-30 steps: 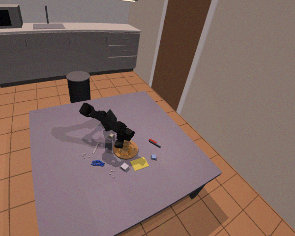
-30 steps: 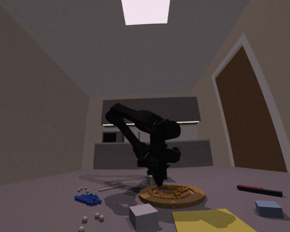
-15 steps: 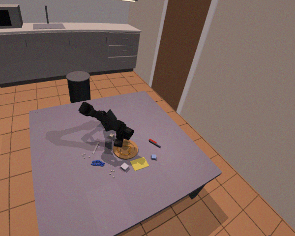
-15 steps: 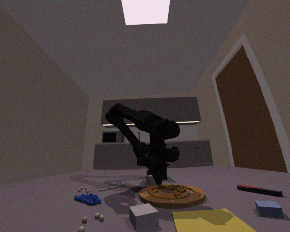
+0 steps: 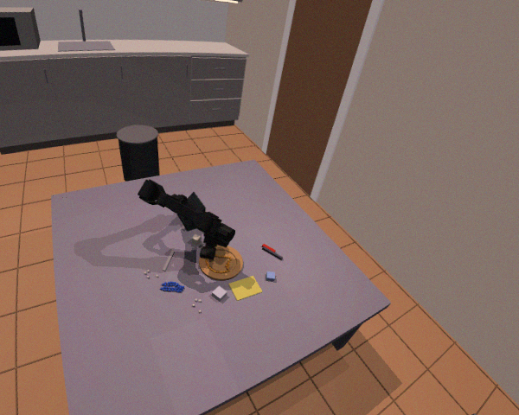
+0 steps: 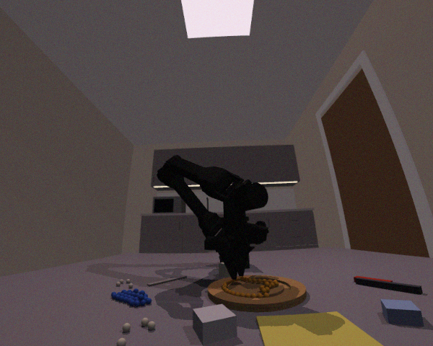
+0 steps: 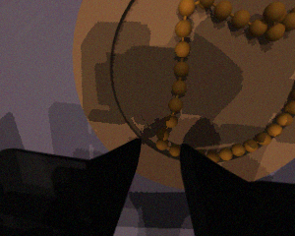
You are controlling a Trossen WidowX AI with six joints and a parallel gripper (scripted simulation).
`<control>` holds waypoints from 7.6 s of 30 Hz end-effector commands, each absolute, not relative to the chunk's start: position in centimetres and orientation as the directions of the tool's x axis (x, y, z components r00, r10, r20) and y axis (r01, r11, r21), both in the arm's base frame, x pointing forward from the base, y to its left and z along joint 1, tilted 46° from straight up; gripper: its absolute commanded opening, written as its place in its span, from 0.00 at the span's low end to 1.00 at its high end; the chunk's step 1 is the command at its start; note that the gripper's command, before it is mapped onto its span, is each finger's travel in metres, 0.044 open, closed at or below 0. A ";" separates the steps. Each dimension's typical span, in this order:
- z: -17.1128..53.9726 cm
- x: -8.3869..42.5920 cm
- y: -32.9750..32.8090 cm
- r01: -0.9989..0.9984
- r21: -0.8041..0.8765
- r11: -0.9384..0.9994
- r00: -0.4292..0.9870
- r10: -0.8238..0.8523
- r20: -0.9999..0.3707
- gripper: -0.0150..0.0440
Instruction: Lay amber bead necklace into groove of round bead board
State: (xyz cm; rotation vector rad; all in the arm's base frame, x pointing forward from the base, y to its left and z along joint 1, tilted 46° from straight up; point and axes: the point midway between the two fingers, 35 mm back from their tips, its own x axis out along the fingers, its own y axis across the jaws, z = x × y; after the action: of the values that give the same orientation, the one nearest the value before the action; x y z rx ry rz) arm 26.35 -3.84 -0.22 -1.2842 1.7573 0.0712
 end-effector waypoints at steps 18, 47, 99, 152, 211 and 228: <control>0.1 26.3 -3.5 -0.778 -0.439 0.449 -0.026 -0.721 -0.692 1.00; 0.9 27.2 -1.4 -0.658 -0.531 0.534 -0.025 -0.720 -0.693 0.46; -0.9 27.2 -3.3 -0.651 -0.534 0.539 -0.024 -0.718 -0.696 0.25; -1.0 26.1 -3.1 -0.652 -0.535 0.538 -0.021 -0.718 -0.696 0.39; 0.5 27.2 -0.7 -0.505 -0.612 0.609 -0.020 -0.716 -0.697 0.46; -1.3 27.0 -2.7 -0.509 -0.611 0.606 -0.024 -0.720 -0.693 0.46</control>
State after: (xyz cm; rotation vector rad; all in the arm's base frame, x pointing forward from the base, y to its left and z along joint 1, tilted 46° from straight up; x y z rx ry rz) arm 27.20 -2.17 -0.85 -1.0151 1.6728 -0.2315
